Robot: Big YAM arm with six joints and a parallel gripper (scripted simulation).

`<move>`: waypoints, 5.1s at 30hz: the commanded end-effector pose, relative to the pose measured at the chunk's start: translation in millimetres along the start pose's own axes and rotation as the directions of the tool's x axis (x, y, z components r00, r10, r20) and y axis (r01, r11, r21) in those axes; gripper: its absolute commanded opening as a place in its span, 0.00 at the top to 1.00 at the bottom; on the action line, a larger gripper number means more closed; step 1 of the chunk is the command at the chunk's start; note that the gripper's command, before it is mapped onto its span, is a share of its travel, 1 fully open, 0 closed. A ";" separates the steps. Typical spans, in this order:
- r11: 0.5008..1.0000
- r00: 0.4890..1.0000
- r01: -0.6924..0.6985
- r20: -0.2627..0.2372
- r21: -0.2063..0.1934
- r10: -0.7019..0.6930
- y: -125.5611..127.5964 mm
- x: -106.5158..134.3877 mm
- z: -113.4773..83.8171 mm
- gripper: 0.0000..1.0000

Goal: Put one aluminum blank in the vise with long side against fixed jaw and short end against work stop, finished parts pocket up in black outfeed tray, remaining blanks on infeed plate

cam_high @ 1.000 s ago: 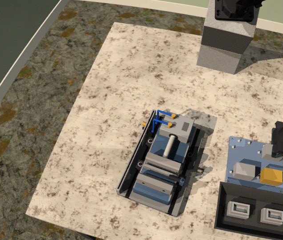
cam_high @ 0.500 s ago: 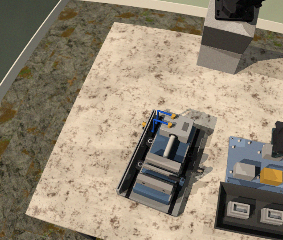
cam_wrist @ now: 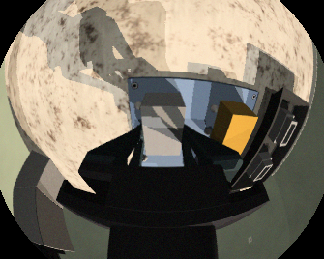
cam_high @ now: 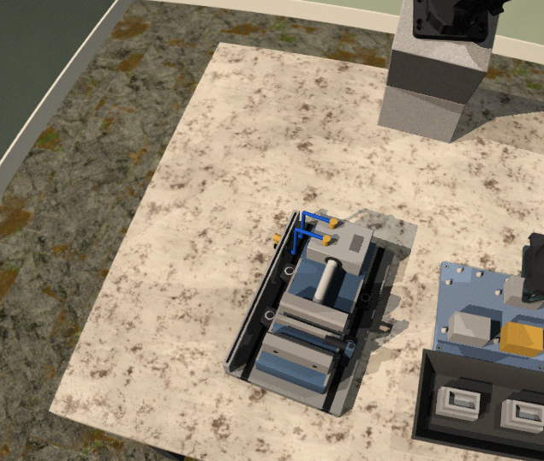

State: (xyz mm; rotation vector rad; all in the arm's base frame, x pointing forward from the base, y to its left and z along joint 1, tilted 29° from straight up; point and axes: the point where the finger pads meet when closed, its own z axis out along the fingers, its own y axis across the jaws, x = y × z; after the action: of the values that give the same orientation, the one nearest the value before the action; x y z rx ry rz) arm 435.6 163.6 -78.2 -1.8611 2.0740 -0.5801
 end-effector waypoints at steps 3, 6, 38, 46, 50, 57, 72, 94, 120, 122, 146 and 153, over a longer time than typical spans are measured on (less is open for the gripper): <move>1.000 1.000 0.002 0.011 0.018 -0.003 -9.6 -2.8 -2.1 1.00; 1.000 1.000 0.002 0.011 0.018 -0.003 -9.6 -2.8 -2.1 1.00; 1.000 1.000 0.005 0.012 0.014 -0.005 -6.9 -4.1 -12.0 1.00; 1.000 1.000 0.003 0.012 0.011 -0.004 -3.2 -5.2 -21.2 1.00; 1.000 1.000 0.003 0.011 0.010 -0.003 -2.4 -5.2 -27.7 1.00; 1.000 1.000 0.002 0.011 0.011 -0.002 -2.1 -5.4 -37.3 1.00; 1.000 1.000 0.001 0.012 0.012 -0.001 -1.8 -5.1 -69.5 1.00; 1.000 1.000 0.000 0.013 0.013 0.000 -2.1 -4.9 -110.4 1.00; 1.000 1.000 -0.003 0.018 0.019 0.003 -5.9 -7.0 -128.1 1.00; 1.000 1.000 -0.003 0.018 0.020 0.003 -6.1 -7.1 -128.1 1.00; 0.999 0.999 -0.035 0.012 0.022 0.035 -39.1 69.2 -123.2 1.00; 0.998 0.998 -0.059 0.011 0.031 0.059 -72.1 126.8 -126.1 1.00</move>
State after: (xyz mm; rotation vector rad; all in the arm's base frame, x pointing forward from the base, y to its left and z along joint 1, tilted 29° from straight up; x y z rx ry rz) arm 408.7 63.0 47.1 -1.7580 2.1605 -0.5455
